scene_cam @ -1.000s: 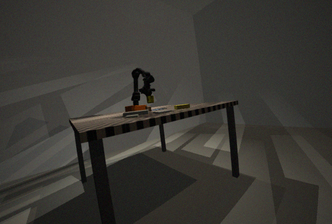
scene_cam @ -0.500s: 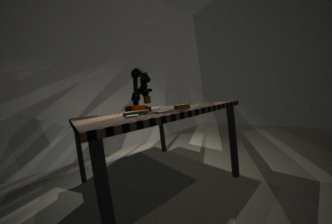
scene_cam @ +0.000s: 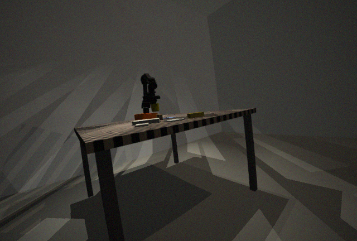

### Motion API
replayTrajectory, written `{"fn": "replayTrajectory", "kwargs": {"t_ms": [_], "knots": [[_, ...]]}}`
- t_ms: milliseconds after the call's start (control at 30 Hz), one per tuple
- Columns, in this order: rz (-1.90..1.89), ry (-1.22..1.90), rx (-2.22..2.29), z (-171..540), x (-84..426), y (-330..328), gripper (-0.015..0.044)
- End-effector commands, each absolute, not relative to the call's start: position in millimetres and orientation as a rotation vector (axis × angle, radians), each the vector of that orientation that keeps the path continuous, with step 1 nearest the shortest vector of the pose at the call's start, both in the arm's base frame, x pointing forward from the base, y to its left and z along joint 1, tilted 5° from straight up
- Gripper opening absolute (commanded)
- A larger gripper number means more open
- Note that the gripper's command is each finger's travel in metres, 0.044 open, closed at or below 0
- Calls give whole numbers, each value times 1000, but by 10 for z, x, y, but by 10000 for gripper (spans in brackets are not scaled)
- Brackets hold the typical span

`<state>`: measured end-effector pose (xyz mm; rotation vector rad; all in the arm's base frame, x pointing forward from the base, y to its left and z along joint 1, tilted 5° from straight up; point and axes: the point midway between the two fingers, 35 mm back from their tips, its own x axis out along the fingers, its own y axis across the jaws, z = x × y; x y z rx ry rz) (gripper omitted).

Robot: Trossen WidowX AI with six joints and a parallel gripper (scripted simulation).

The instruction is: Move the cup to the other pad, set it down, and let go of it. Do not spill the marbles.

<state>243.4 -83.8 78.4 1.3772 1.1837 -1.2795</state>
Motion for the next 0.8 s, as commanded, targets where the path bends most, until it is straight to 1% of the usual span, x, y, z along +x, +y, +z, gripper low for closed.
{"fn": "replayTrajectory", "kwargs": {"t_ms": [0,767], "knots": [[-1283,1191,1366,771,2376,-893,0],[-1286,1190,1363,741,2107,-1246,0]]}}
